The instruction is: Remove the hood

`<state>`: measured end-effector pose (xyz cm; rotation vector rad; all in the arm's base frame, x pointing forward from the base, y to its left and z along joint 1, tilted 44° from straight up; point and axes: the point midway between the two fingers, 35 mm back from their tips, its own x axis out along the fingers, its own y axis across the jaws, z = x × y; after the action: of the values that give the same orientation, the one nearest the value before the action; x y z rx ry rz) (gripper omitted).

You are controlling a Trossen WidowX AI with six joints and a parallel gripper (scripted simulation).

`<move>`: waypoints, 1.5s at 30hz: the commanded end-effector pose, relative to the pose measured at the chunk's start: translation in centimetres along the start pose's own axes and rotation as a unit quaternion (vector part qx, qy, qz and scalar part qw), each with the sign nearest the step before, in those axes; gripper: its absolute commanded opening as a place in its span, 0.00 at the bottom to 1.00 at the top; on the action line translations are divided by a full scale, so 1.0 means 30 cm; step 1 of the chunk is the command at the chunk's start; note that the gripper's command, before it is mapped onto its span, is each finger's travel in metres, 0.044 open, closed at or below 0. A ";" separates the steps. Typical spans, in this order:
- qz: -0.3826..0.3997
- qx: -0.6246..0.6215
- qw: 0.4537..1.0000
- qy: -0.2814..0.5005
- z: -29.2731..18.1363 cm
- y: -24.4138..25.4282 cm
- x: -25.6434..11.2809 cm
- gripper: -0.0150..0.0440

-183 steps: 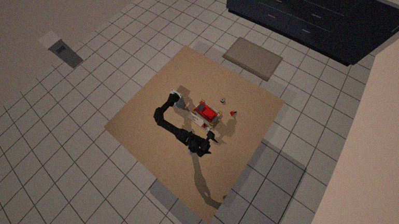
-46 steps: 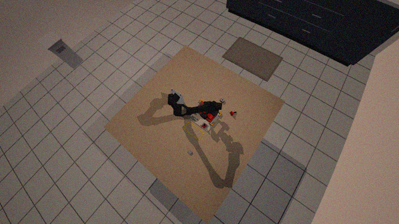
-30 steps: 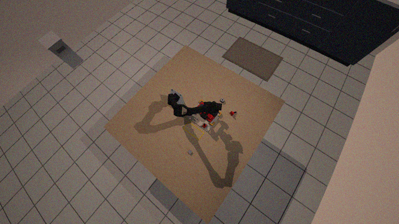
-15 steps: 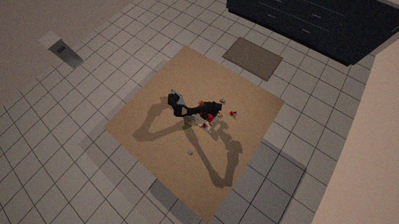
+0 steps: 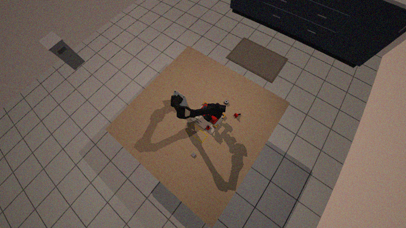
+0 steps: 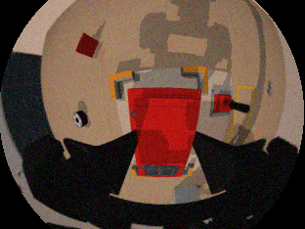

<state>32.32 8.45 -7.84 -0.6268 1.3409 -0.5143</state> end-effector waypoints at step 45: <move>0.002 0.000 1.000 0.000 0.000 0.003 -0.232 0.25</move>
<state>31.26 12.78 -3.31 -0.6293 1.3417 -0.5093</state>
